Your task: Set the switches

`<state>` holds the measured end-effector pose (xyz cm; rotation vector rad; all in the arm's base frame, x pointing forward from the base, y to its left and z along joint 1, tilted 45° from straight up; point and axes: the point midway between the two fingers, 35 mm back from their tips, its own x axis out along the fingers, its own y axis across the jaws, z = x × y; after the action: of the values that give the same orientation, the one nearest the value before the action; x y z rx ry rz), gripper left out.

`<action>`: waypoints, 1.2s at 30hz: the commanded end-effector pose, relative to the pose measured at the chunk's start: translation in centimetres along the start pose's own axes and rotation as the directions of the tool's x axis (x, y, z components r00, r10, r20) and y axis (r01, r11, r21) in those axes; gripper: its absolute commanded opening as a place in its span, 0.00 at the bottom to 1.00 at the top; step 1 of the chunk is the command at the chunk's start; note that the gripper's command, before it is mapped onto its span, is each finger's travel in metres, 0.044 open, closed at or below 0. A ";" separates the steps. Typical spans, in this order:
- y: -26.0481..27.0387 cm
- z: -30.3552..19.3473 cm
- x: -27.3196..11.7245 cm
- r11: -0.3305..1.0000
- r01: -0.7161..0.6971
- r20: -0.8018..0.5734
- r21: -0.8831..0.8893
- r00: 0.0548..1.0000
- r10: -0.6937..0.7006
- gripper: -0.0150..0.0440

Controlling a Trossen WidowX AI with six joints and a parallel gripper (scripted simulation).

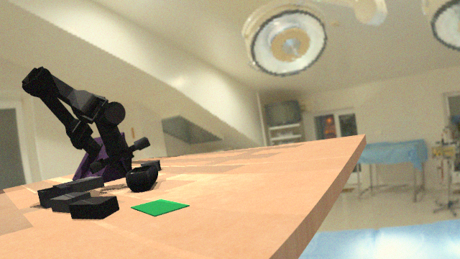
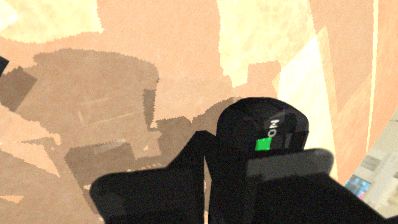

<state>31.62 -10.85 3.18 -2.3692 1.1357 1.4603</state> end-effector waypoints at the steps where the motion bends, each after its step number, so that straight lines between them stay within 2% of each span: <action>1: -0.9 -0.1 0.3 1.000 0.013 0.004 -0.003 1.000 -0.013 0.25; 36: -3.6 -1.2 1.0 1.000 0.014 0.003 -0.002 1.000 -0.014 0.25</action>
<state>34.30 -9.81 2.35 -2.3670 1.1321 1.4676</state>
